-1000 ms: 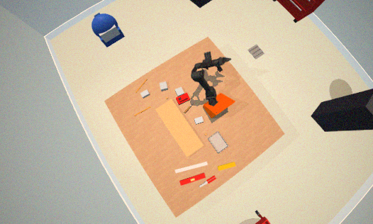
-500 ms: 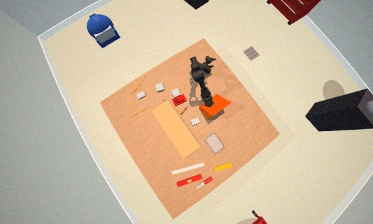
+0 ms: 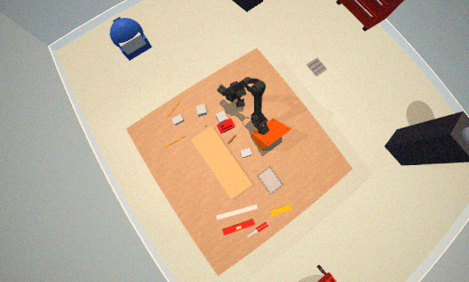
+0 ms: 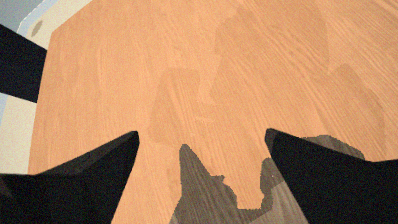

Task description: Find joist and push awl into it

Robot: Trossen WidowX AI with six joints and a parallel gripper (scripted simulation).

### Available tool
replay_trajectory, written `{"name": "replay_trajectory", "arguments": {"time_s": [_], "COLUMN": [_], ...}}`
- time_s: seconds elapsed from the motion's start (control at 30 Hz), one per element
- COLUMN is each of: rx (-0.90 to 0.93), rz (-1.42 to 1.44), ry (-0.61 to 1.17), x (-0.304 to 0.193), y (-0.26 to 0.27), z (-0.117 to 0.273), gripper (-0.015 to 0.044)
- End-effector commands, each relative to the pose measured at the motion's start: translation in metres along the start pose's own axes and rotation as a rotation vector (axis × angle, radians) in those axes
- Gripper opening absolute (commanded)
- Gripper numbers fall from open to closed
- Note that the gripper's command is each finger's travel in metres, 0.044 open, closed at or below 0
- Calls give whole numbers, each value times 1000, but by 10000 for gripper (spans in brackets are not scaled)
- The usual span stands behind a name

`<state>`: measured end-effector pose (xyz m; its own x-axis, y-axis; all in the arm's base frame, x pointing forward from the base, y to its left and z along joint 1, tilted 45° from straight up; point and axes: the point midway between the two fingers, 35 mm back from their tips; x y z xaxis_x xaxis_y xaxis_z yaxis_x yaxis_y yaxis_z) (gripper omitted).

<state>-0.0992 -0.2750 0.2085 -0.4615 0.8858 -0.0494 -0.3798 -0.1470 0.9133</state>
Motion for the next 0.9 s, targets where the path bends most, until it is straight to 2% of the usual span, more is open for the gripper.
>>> {"name": "replay_trajectory", "arguments": {"time_s": [0.0, 0.27, 0.57, 0.87], "rx": [-67, -88, 61, 79], "rz": [308, 948, 1688, 1742], "ry": [180, 558, 926, 950], "x": [-36, -70, -41, -37], "y": [-31, -96, -159, -163], "z": [37, 131, 226, 232], "gripper": [440, 440, 440, 440]}}
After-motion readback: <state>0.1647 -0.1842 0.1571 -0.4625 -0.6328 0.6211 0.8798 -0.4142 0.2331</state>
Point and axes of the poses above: the point midway between the two fingers, 35 mm back from their tips, its own z axis back along the fingers, its own y axis across the jaws, x = y × z, and after that the axes turned 9 degrees about -z, right-handed
